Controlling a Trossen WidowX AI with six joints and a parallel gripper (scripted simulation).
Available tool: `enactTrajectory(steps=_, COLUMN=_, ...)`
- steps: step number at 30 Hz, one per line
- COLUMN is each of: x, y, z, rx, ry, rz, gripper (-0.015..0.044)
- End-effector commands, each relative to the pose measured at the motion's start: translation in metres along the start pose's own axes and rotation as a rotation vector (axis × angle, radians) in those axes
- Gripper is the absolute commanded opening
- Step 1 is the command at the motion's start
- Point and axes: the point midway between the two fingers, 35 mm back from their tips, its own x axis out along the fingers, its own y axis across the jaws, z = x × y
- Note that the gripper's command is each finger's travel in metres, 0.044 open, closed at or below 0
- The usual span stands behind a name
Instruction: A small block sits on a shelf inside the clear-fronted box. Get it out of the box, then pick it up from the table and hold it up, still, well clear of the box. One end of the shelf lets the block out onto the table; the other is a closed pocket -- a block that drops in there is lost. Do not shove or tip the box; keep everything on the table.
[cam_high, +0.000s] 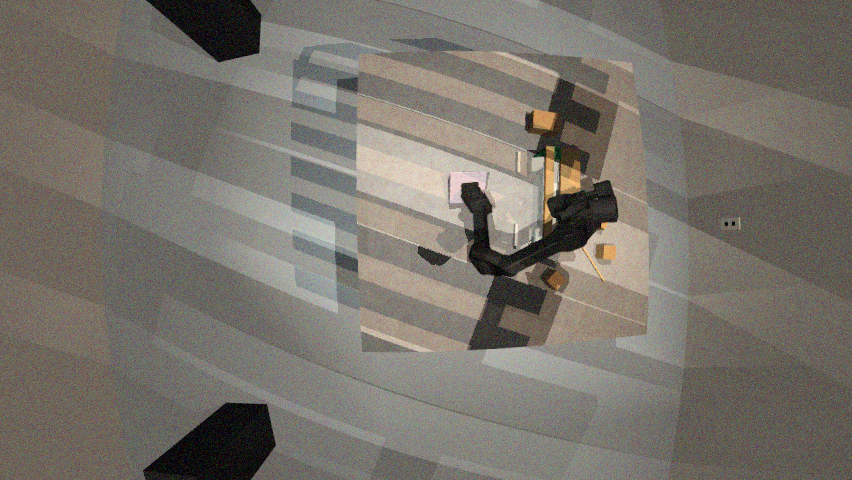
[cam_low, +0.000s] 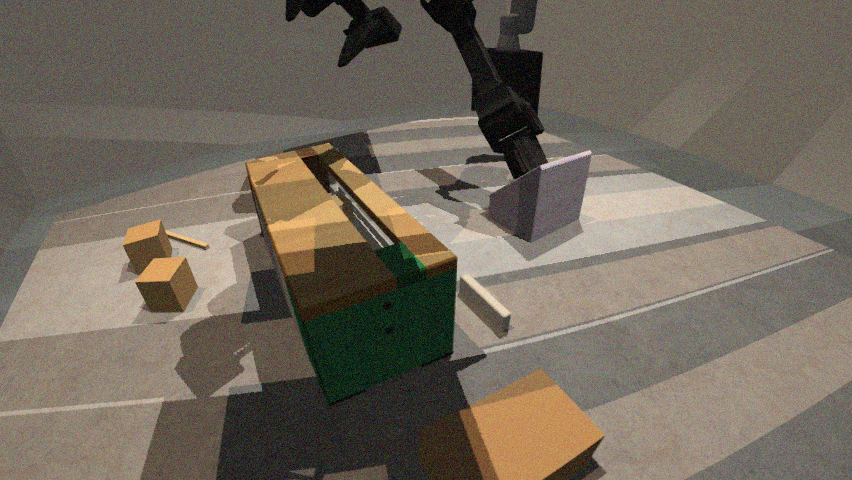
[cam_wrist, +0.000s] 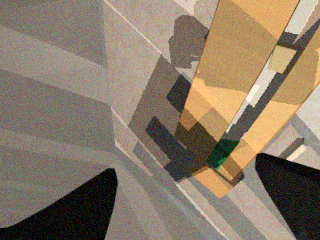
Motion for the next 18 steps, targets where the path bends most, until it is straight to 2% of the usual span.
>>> enactTrajectory(steps=1, x=0.035, y=-0.056, z=0.021, rx=0.232, ry=-0.016, rz=-0.265, gripper=0.04)
enactTrajectory(steps=7, x=0.053, y=-0.13, z=0.041, rx=0.537, ry=-0.068, rz=-0.587, gripper=0.04)
enactTrajectory(steps=18, x=0.054, y=-0.132, z=0.042, rx=0.546, ry=-0.07, rz=-0.596, gripper=0.04)
